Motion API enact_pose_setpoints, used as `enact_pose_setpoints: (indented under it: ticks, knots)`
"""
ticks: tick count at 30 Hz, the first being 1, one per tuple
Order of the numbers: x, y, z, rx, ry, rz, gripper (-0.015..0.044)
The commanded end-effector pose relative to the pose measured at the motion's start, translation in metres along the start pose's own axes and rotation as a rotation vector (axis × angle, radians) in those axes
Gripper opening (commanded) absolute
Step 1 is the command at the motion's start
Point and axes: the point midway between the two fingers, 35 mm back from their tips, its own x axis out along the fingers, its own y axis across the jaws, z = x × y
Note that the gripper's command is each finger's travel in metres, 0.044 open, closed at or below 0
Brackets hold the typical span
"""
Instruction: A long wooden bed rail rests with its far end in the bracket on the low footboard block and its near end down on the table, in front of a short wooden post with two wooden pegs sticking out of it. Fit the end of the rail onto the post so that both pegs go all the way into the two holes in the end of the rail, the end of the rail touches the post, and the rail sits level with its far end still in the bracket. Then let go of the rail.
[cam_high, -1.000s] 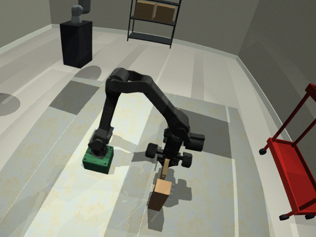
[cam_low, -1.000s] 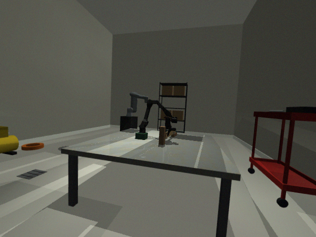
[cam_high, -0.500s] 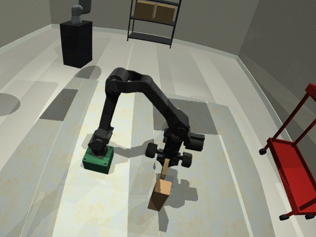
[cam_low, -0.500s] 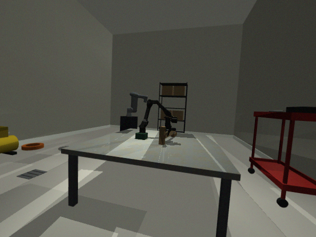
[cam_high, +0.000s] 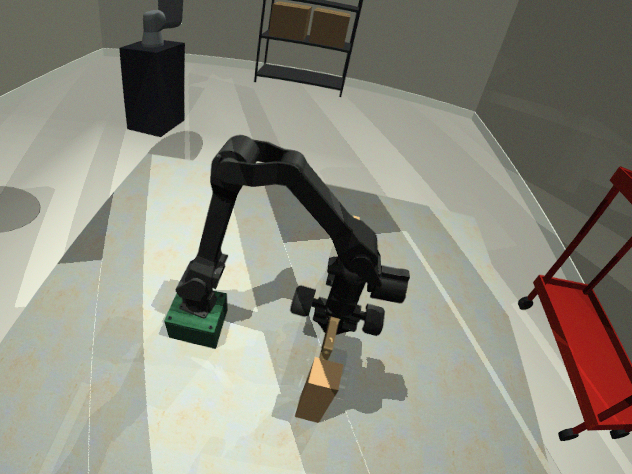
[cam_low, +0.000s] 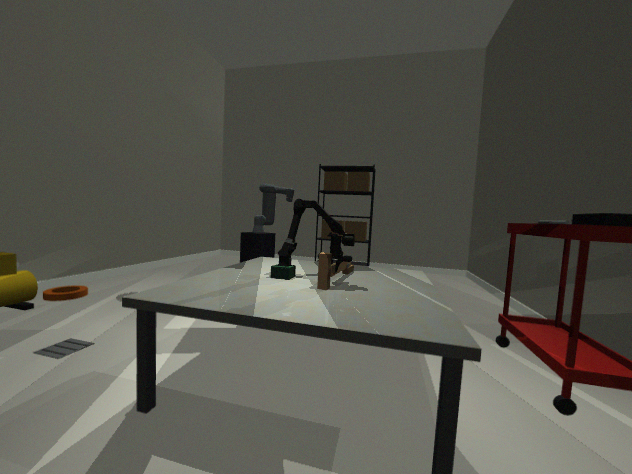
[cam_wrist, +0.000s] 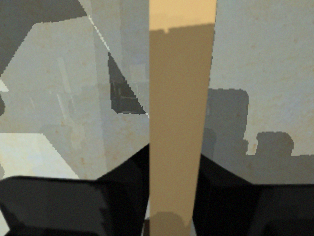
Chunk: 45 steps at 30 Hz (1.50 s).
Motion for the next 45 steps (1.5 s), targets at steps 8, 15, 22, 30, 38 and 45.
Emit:
enact_pose_setpoints:
  ticks: [8, 15, 22, 30, 38, 45]
  knots:
    - [0.000, 0.000, -0.003, 0.000, -0.001, -0.002, 0.0000]
    - [-0.001, 0.000, -0.005, 0.000, -0.001, -0.002, 0.0000]
    - [-0.001, 0.000, -0.007, 0.000, -0.001, -0.002, 0.0000]
    - [-0.001, 0.000, -0.009, 0.000, -0.001, -0.002, 0.0000]
    - [0.000, 0.000, -0.012, 0.000, -0.001, -0.002, 0.0000]
    - [0.000, 0.000, -0.014, 0.000, 0.000, -0.002, 0.0000]
